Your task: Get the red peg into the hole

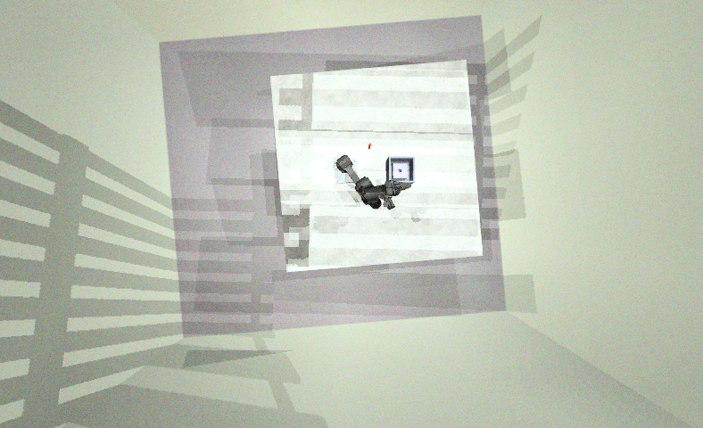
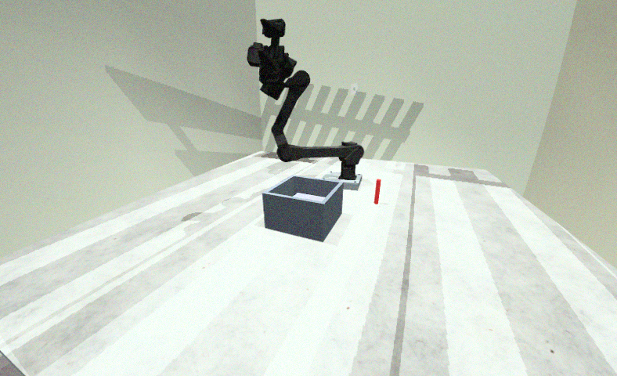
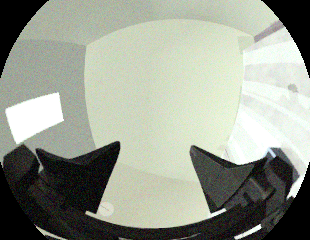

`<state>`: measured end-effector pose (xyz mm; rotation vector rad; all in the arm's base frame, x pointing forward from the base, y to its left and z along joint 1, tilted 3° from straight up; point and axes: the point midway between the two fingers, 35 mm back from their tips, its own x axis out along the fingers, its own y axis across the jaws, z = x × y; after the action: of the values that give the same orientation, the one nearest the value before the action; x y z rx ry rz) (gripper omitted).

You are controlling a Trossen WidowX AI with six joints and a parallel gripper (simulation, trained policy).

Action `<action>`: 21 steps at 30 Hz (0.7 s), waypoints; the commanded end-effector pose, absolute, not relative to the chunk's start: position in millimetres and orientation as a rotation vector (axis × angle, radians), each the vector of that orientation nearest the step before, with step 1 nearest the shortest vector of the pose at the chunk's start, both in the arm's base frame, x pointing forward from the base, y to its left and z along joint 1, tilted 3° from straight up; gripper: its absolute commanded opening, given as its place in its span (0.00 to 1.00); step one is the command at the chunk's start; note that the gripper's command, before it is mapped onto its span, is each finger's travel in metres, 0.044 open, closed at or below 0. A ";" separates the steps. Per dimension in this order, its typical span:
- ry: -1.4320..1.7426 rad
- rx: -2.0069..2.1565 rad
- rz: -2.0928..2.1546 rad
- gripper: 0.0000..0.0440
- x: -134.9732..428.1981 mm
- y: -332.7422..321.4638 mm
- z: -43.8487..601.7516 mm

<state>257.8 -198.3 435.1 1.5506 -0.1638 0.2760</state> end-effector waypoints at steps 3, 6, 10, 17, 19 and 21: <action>-0.209 1.564 0.290 1.00 249.4 -197.7 445.6; -0.293 1.554 0.320 1.00 229.0 -192.8 468.2; -0.417 1.490 0.372 1.00 195.2 -179.8 501.6; -0.571 1.325 0.484 1.00 138.7 -130.3 549.5; -0.595 1.266 0.517 1.00 125.3 -109.5 559.0; -0.608 1.202 0.546 1.00 114.3 -86.2 565.9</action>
<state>127.6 -117.4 557.5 1.2827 -0.5938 0.5031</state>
